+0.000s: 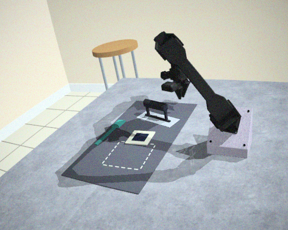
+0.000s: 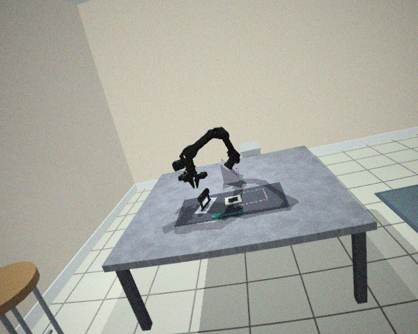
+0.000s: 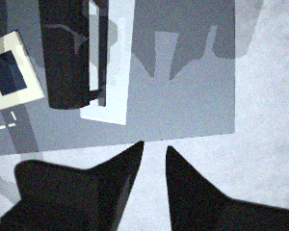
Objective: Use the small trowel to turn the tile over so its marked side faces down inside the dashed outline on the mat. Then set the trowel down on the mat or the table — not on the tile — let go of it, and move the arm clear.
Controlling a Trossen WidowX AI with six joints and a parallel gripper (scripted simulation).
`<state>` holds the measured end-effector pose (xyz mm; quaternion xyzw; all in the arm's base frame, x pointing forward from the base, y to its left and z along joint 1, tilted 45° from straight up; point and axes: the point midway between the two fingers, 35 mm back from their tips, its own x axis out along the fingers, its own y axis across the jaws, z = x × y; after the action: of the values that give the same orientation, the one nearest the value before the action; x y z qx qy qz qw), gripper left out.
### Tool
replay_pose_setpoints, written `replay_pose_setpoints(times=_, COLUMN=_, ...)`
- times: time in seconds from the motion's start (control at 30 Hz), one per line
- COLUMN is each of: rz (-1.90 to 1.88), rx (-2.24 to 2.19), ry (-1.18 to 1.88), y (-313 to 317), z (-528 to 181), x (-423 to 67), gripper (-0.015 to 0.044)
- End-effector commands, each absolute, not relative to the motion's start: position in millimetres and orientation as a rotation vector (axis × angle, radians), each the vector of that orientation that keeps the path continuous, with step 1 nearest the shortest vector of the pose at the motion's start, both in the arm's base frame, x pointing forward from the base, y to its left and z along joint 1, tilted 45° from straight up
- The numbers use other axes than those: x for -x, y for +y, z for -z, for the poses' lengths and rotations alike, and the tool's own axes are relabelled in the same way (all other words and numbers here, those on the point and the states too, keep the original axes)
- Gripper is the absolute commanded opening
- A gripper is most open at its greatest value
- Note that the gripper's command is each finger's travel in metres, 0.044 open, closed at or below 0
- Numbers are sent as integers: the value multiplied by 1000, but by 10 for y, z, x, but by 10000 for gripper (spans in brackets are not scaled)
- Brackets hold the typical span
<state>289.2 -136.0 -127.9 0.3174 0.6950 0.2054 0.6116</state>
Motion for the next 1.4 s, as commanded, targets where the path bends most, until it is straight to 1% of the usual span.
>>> replay_pose_setpoints(times=0.0, rz=-476, rx=-727, ry=1604, y=-1339, z=1269, x=-2904, gripper=100)
replay_pose_setpoints(times=0.8, rz=-475, rx=-729, ry=1603, y=-1356, z=1274, x=-2899, gripper=100)
replay_pose_setpoints(times=0.93, rz=-475, rx=-729, ry=1603, y=-1356, z=1274, x=-2899, gripper=0)
replay_pose_setpoints(times=1.33, rz=-475, rx=-729, ry=1603, y=-1356, z=1274, x=-2899, gripper=0)
replay_pose_setpoints(times=1.37, rz=-475, rx=-729, ry=1603, y=-1356, z=1274, x=-2899, gripper=26)
